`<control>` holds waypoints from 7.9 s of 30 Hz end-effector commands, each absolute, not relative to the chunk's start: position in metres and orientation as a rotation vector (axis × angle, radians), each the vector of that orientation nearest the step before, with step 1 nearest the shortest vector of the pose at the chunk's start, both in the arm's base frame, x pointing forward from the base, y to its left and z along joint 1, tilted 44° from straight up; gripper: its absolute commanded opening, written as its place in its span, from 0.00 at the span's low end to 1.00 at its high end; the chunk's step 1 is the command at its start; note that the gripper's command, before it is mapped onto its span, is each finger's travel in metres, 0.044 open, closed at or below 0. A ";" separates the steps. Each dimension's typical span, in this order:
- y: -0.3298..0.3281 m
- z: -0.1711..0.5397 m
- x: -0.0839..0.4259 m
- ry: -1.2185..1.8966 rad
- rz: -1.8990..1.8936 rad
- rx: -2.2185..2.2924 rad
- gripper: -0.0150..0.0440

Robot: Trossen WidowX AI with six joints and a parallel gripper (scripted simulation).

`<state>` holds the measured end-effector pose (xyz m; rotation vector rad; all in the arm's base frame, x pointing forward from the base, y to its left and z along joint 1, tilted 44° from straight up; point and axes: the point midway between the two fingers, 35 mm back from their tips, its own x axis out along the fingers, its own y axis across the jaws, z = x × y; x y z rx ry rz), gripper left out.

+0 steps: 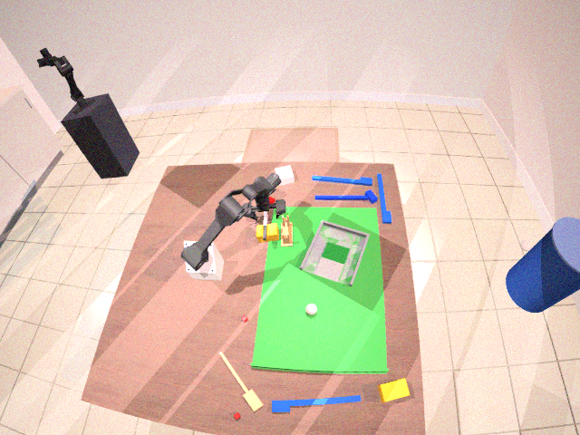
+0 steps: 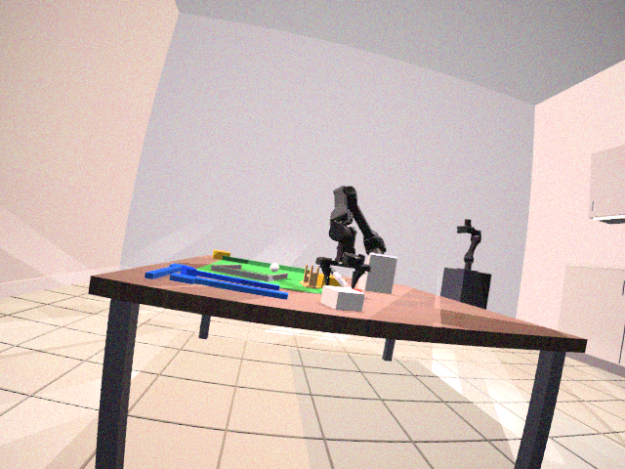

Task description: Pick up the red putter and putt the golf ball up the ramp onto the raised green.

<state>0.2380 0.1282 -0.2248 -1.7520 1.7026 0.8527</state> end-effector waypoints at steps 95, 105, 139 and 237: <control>0.046 0.015 0.388 1.712 0.050 0.061 0.25; 0.007 0.055 0.396 1.635 -0.080 0.368 0.25; -0.120 0.209 0.376 1.210 -0.456 1.430 0.25; -0.056 0.132 0.419 1.213 -0.452 1.436 0.25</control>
